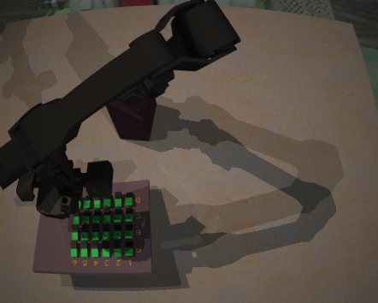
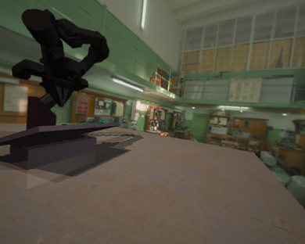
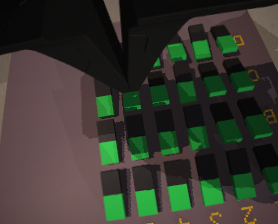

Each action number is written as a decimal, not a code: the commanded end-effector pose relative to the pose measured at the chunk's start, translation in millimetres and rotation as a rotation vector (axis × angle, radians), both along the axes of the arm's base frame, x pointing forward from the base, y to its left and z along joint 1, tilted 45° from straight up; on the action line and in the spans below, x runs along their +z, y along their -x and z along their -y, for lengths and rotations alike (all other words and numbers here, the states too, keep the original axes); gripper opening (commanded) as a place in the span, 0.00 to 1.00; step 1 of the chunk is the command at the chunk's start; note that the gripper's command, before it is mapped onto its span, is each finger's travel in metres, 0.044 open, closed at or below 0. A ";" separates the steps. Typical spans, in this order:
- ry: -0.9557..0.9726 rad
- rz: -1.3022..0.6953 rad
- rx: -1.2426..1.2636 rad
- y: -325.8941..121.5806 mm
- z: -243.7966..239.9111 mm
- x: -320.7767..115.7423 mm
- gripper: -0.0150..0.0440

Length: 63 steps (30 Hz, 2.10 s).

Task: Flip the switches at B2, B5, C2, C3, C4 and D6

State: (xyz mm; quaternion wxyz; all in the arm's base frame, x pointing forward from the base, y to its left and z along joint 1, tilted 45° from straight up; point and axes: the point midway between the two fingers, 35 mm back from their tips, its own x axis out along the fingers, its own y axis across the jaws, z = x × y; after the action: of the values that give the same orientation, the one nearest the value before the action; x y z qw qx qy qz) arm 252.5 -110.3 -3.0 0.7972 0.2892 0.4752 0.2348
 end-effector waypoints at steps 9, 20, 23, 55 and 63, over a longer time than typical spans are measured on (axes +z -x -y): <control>0.000 0.022 -0.015 -15.3 -18.8 -24.0 0.25; -0.001 0.023 -0.015 -21.3 -27.8 -32.3 0.25; 0.000 0.023 -0.015 -23.4 -30.9 -35.2 0.25; -0.001 0.023 -0.015 -26.3 -35.2 -39.3 0.25; -0.001 0.023 -0.015 -26.7 -35.9 -39.9 0.25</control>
State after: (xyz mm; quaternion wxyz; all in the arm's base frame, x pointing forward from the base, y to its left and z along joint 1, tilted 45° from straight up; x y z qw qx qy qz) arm 279.0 -75.1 -42.6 0.8047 0.2876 0.4643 0.2326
